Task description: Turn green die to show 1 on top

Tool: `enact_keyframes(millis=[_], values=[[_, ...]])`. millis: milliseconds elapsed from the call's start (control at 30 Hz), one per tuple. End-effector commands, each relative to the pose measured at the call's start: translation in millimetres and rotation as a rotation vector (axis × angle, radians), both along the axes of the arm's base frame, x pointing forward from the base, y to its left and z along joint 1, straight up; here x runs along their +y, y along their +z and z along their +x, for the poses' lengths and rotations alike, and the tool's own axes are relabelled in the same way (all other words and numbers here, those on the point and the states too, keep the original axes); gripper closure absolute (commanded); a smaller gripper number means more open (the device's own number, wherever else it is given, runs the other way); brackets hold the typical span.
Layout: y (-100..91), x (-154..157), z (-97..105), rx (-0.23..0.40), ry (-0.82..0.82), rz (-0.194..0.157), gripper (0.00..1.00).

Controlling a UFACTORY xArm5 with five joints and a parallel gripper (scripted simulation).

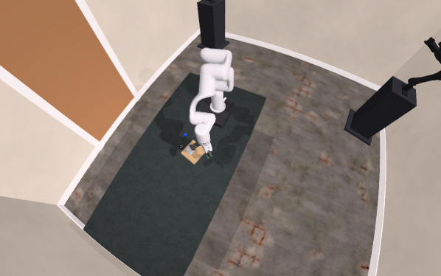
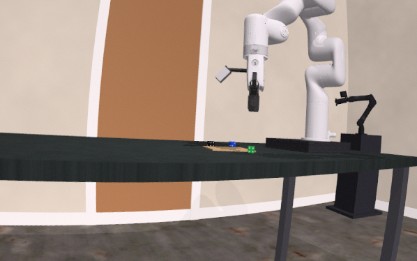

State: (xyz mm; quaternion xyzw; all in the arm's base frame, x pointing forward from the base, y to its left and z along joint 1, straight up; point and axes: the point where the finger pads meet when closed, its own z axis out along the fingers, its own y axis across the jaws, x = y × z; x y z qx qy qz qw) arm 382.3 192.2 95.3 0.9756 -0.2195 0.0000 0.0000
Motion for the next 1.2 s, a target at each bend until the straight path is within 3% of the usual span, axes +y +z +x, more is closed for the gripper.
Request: enact_keyframes(millis=[0, 67, 100, 1167], values=[[-32.2, -1.4, 2.9, -0.001, 0.0, 0.001, 0.0], [-36.2, -1.7, 2.9, -0.001, 0.0, 0.001, 0.0], [-36.2, -1.7, 2.9, -0.001, 0.0, 0.001, 0.64], [-36.2, -1.7, 2.9, -0.001, 0.0, 0.001, 0.64]])
